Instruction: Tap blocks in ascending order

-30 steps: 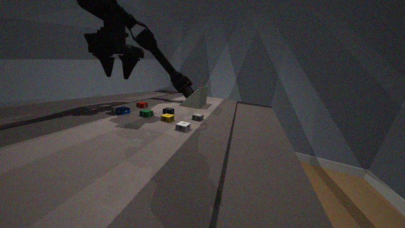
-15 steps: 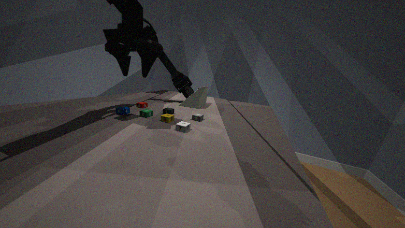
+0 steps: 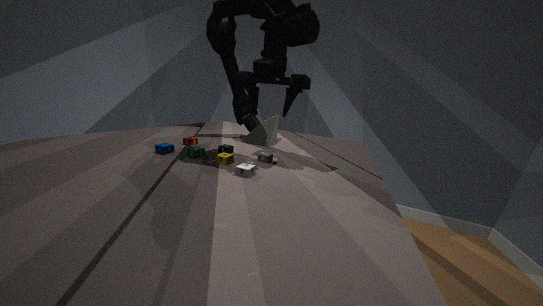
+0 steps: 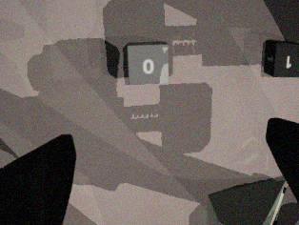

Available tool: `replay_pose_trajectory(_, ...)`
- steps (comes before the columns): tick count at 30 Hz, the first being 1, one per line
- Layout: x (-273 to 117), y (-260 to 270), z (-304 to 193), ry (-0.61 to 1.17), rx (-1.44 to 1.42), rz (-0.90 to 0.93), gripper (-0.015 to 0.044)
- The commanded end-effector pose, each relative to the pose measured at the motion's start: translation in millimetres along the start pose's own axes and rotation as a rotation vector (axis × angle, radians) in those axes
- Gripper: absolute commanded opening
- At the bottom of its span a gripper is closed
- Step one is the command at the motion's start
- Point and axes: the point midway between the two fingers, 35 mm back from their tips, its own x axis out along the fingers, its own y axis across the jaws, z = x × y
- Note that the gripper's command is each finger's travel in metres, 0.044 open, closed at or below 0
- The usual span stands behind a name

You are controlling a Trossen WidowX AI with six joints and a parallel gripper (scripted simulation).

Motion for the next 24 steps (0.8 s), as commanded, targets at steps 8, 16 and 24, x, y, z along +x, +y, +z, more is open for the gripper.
replay_pose_trajectory(8, 74.4, 4.4, -2.3, 0.006, 0.030, 0.001, 0.0216)
replay_pose_trajectory(16, 82.9, 3.5, -3.2, 0.005, 0.030, 0.001, 0.0020)
replay_pose_trajectory(24, 82.9, 3.5, -3.2, 0.005, 0.030, 0.001, 0.0020)
